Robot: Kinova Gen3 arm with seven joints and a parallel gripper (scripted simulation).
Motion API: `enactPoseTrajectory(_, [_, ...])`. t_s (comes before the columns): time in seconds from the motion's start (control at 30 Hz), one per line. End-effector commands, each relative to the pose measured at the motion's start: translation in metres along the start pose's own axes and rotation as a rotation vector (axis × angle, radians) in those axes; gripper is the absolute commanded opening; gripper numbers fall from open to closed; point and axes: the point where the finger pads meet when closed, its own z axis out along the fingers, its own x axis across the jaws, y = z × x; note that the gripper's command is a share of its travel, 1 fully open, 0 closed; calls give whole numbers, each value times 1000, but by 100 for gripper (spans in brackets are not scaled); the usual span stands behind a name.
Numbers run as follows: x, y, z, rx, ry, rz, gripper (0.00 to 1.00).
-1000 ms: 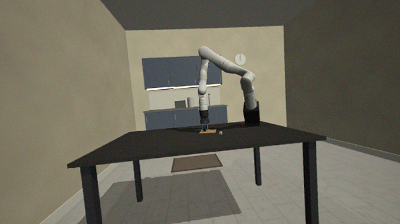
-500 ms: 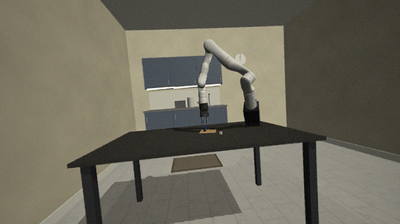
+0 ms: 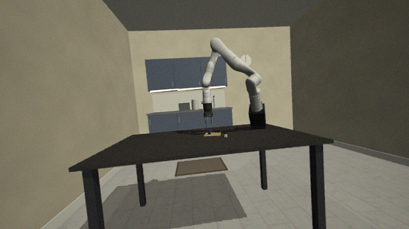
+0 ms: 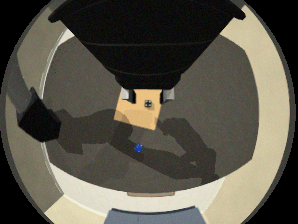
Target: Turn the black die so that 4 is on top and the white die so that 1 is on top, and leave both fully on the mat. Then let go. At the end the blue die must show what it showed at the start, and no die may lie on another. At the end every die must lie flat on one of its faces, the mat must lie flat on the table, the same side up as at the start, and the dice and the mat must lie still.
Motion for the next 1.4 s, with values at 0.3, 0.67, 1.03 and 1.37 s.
enactPoseTrajectory(0.3, [0, -1, -1, 1, -2, 1, 100])
enactPoseTrajectory(0.67, [0, 2, 0, -3, -3, 23, 100])
enactPoseTrajectory(1.03, [8, 26, 3, -36, -9, 215, 100])
enactPoseTrajectory(1.37, [24, 65, 8, -81, -7, 576, 100])
